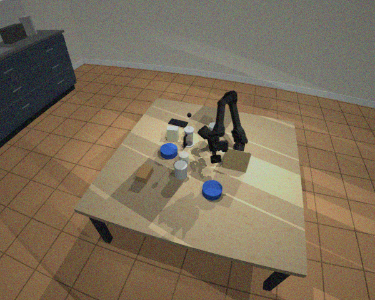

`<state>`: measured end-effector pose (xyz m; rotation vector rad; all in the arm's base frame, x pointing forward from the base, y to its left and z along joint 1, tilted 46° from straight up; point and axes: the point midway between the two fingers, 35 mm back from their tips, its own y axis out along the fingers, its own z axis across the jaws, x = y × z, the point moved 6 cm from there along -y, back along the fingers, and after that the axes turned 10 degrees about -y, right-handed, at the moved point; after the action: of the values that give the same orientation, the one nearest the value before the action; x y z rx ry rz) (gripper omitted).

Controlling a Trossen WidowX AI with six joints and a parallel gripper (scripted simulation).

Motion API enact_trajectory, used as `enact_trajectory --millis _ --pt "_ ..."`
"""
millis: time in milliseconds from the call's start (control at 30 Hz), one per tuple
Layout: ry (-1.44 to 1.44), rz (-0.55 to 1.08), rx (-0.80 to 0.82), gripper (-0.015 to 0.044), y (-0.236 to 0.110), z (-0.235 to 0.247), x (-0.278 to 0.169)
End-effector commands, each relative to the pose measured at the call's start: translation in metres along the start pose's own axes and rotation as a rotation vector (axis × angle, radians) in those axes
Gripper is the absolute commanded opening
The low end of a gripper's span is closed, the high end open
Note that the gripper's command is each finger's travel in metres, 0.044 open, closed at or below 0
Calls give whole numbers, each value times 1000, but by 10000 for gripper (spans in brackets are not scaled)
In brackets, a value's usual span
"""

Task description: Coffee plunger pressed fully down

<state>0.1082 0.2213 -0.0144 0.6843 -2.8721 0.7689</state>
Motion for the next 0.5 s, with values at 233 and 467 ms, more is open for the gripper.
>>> enact_trajectory --millis 233,467 --pt "264 283 195 440 -4 -13 -38" --pt "610 748 272 440 -26 -42 -75"
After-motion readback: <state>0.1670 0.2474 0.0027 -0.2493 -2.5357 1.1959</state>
